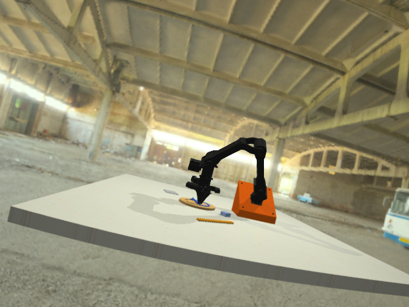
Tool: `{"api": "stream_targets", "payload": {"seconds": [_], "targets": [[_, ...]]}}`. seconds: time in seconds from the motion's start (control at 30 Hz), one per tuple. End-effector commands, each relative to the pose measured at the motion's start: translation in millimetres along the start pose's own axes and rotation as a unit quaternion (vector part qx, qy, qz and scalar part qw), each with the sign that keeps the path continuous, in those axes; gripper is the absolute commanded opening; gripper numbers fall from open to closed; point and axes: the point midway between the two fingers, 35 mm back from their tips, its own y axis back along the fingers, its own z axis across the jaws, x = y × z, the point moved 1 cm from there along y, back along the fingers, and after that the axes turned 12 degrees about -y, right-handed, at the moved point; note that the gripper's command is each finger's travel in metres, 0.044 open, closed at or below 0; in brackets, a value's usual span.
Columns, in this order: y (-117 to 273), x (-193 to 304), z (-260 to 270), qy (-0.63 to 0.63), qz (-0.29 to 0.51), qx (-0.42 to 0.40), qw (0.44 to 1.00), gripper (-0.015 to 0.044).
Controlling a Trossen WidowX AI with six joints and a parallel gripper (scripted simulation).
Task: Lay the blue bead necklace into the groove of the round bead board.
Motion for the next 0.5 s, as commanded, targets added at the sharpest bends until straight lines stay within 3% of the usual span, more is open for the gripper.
{"api": "stream_targets", "payload": {"seconds": [0.0, 0.47], "targets": [[4.0, 0.2, 0.8, 0.001, 0.001, -0.002, 1.000, 0.0000], [4.1, 9.5, 11.8, 0.001, 0.001, -0.002, 1.000, 0.0000]]}}
